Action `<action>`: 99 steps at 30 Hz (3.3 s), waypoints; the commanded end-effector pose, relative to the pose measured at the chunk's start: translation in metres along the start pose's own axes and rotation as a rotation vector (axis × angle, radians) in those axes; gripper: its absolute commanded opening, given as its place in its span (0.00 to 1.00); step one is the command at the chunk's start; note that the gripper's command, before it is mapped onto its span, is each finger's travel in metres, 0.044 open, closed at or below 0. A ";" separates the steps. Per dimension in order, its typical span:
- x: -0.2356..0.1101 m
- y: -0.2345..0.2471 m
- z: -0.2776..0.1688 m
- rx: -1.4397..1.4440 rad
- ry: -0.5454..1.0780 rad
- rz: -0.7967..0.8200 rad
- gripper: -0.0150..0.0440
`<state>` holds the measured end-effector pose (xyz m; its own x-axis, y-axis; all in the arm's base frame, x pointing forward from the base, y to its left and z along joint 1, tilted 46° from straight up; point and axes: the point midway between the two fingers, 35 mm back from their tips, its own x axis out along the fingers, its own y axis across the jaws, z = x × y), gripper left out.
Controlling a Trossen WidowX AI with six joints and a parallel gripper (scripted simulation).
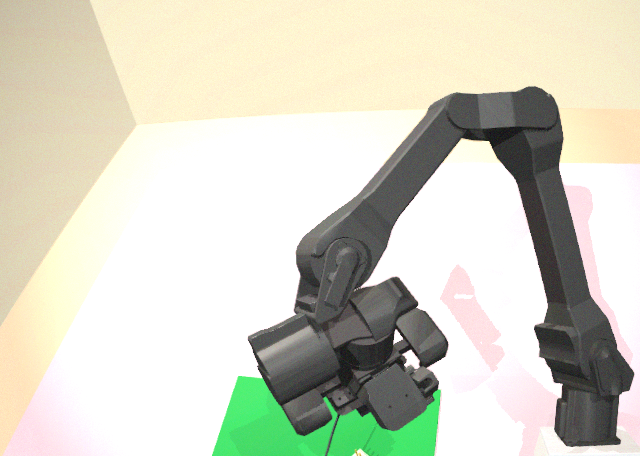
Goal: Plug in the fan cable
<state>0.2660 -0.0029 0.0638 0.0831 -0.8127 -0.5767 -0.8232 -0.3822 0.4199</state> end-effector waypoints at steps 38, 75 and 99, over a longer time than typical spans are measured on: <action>0.010 -0.048 -0.048 1.401 -0.157 0.168 0.25; 0.040 -0.045 -0.027 1.483 -0.559 0.222 0.25; 0.053 -0.046 -0.020 1.487 -0.910 0.077 0.25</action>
<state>0.3203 -0.0370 0.0265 0.0975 -0.1656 -0.9814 -0.6160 0.7645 -0.1902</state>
